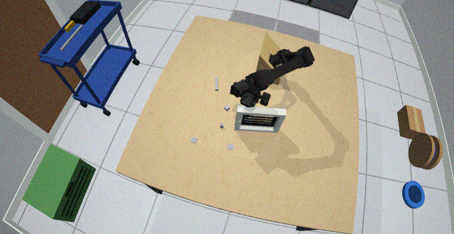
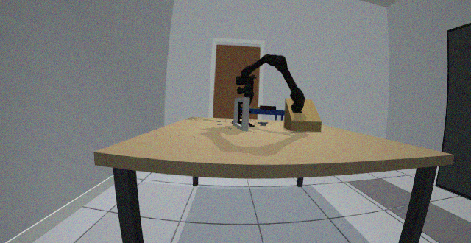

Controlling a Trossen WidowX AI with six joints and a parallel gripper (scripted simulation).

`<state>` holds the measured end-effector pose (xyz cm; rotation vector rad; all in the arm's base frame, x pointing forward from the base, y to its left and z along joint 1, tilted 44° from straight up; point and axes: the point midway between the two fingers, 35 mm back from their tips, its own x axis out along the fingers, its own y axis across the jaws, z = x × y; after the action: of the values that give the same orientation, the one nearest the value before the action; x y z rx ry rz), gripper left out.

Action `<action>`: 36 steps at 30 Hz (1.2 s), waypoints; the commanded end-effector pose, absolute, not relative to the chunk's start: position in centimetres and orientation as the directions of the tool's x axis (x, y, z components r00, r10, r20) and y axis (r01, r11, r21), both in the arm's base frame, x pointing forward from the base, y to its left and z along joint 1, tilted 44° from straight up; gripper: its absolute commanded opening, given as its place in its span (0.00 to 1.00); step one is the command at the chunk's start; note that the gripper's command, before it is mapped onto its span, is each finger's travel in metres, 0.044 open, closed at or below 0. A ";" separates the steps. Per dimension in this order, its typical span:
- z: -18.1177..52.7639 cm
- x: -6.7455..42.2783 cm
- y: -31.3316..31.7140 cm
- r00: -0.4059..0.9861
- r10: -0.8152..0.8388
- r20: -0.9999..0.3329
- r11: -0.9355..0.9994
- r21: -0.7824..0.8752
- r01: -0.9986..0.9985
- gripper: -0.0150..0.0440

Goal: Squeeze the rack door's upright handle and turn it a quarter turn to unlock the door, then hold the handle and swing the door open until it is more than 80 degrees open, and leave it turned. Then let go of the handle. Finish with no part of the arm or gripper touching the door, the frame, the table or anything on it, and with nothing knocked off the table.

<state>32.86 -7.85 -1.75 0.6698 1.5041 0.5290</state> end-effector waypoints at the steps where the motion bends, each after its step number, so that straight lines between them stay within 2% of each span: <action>1: -1.7 33.0 -7.9 0.020 0.691 -0.722 0.690 0.668 0.278 0.27; 9: -1.7 33.0 -7.9 0.020 0.691 -0.722 0.555 0.548 0.626 0.27; 18: -1.7 32.9 -7.9 0.020 0.691 -0.723 0.303 0.314 0.900 0.27; 29: -1.7 33.0 -7.9 0.020 0.691 -0.722 -0.073 -0.042 0.996 0.27; 36: -1.7 33.0 -7.9 0.020 0.691 -0.722 -0.096 -0.065 0.993 0.27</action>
<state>32.94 -7.93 -1.82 1.8043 1.7168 -0.8124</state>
